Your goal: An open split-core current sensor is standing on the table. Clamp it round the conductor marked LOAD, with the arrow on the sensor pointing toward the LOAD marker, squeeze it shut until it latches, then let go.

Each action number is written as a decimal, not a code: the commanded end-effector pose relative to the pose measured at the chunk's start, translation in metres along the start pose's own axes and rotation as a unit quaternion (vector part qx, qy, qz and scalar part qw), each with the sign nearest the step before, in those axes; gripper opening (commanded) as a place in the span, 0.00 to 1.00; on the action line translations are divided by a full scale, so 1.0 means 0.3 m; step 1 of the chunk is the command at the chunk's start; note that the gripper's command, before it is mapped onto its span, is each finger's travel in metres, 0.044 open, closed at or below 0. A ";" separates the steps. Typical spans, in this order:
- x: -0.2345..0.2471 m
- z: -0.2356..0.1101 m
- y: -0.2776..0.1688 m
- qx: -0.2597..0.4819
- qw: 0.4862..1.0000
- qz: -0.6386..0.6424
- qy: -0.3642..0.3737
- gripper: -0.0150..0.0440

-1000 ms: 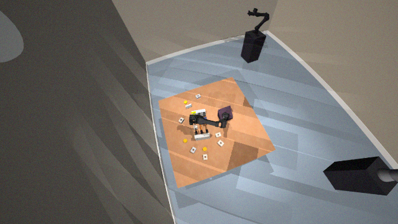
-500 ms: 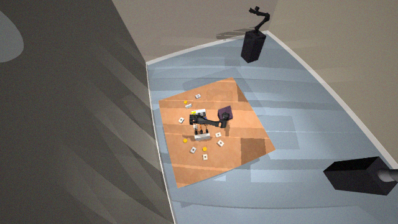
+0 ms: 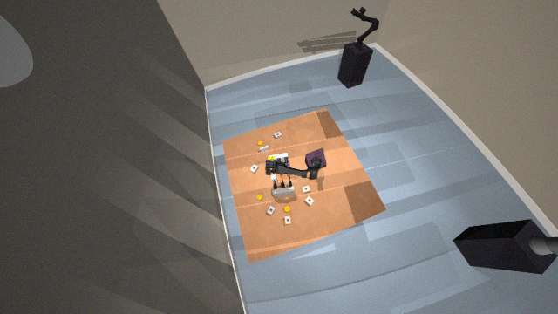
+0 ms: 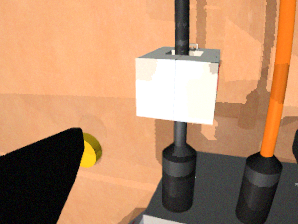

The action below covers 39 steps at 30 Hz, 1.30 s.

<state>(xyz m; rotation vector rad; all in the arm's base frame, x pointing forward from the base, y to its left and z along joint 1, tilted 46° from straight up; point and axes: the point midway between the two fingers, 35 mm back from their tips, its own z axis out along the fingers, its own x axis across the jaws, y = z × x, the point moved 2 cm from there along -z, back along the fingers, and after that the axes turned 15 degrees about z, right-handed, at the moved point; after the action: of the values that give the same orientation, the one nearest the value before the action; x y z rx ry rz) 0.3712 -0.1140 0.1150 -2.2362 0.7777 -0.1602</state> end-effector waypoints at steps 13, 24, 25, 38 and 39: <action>-0.015 -0.014 0.248 0.029 0.851 -0.479 0.211 1.00; -0.197 -0.038 0.369 -0.098 0.529 -0.773 0.337 1.00; -0.198 -0.038 0.370 -0.099 0.528 -0.774 0.337 1.00; -0.198 -0.038 0.370 -0.099 0.528 -0.774 0.337 1.00; -0.198 -0.038 0.370 -0.099 0.528 -0.774 0.337 1.00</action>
<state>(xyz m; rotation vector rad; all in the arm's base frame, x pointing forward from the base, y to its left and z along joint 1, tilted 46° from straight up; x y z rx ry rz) 0.2707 -0.1491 0.0531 -2.3127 -1.1534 -1.8476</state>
